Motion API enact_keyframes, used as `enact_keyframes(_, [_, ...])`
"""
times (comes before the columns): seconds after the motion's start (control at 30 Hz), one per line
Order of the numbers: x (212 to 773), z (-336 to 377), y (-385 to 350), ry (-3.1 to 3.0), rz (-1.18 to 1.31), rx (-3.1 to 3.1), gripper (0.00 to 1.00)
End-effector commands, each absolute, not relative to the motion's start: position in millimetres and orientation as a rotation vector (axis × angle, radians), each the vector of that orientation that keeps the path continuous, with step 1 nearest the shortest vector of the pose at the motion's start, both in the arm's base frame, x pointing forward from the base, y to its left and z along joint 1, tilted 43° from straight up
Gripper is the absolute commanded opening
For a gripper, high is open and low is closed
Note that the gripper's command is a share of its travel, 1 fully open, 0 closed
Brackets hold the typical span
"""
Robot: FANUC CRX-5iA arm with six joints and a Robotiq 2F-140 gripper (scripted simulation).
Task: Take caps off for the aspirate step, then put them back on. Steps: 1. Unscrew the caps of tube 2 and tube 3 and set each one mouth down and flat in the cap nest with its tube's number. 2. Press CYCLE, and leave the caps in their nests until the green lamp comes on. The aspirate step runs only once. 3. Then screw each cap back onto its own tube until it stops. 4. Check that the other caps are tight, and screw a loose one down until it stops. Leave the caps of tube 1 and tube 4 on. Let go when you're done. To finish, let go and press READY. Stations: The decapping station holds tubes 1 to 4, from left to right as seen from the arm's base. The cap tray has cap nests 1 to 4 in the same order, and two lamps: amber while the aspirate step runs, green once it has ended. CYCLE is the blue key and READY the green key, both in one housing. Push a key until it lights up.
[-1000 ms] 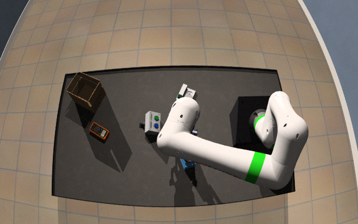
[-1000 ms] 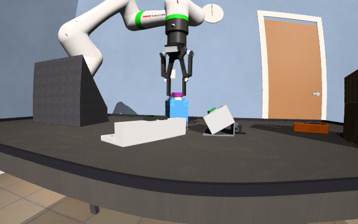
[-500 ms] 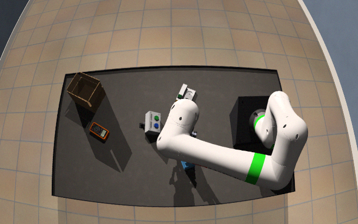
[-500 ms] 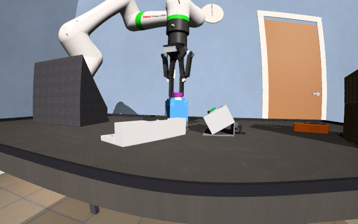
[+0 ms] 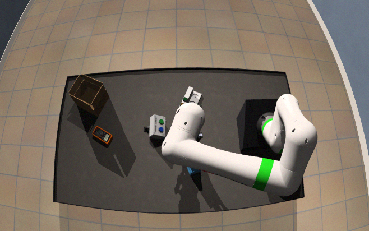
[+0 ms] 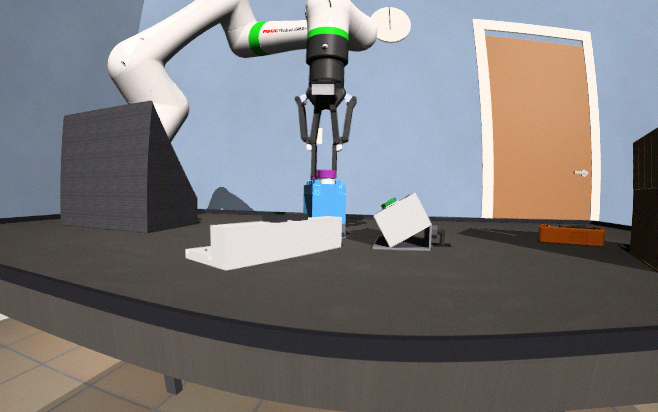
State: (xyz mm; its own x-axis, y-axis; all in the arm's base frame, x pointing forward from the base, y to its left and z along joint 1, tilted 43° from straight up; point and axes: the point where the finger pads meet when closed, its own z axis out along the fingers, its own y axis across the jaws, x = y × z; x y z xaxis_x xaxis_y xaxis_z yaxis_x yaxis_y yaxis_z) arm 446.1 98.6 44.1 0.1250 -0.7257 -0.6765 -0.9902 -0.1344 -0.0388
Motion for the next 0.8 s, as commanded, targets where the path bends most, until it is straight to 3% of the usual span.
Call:
enact_keyframes(0.0, [446.6,44.6,97.7,1.423,0.629,-2.045,0.3])
enact_keyframes(0.33, [446.6,44.9,97.3,0.851,0.412,-2.277,0.3])
enact_keyframes(0.6, [446.6,45.2,97.1,0.796,0.391,-2.293,0.3])
enact_keyframes(0.63, [446.5,44.3,98.0,0.796,0.391,-2.293,0.41])
enact_keyframes(0.77, [446.5,44.3,97.9,0.796,0.391,-2.293,0.41])
